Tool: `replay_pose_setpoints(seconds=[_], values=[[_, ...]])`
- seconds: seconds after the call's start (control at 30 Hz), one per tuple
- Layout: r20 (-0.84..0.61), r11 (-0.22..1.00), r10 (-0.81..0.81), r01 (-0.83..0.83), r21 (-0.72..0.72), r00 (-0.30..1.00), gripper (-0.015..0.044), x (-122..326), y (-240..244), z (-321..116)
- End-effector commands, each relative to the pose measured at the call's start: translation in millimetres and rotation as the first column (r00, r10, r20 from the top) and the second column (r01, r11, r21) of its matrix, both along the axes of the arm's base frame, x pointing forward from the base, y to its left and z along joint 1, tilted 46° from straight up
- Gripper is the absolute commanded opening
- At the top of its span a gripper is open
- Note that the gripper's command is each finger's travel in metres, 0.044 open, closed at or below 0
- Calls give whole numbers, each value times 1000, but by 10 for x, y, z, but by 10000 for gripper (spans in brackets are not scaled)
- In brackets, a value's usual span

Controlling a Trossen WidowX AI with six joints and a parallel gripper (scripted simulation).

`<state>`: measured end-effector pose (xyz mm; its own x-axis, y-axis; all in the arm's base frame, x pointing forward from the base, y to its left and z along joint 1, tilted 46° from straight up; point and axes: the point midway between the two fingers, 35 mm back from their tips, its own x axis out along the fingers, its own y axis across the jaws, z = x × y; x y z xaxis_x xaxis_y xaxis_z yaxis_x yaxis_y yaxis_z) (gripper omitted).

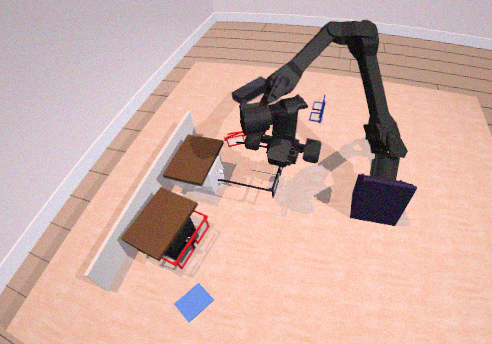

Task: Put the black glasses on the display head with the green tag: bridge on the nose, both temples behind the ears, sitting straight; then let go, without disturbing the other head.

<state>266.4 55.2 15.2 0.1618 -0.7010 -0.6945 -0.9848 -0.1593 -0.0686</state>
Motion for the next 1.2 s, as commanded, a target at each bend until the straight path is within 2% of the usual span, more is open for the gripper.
replay_pose_setpoints(seconds=[0.0, 1.17], values=[[-11, 1000, -8, 8, 1, 1000, 0, 0, -37, -38], [-7, 1000, -4, 4, 0, 1000, 0, 42, -249, -255]])
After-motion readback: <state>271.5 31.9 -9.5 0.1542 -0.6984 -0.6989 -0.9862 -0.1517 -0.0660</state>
